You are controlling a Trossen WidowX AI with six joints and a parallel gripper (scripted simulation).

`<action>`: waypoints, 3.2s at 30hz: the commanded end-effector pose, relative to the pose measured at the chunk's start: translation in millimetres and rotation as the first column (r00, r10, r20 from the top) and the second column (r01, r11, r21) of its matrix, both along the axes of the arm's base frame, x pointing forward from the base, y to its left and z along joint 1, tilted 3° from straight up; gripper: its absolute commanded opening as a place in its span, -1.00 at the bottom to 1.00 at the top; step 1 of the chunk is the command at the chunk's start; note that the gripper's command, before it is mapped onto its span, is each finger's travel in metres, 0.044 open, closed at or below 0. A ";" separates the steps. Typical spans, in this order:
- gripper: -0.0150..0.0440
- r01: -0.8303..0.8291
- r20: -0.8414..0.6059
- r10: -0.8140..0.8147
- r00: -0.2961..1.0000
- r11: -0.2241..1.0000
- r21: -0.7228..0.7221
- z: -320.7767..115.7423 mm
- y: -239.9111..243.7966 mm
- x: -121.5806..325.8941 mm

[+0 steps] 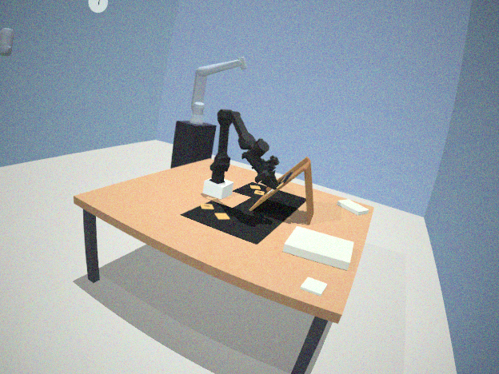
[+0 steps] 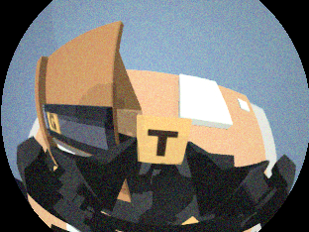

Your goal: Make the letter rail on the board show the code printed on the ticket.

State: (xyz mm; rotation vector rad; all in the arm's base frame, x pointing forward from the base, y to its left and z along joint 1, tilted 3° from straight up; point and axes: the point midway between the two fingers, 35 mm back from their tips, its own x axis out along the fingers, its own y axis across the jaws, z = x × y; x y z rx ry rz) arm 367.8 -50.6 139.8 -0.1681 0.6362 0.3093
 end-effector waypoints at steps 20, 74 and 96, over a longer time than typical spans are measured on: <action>-0.49 0.006 0.000 -0.006 1.000 1.000 0.003 -0.4 11.0 -4.3; -0.49 0.006 0.000 -0.006 1.000 1.000 0.005 -1.4 36.7 -12.8; -0.49 0.006 -0.001 -0.006 1.000 1.000 0.006 -1.9 47.2 -16.3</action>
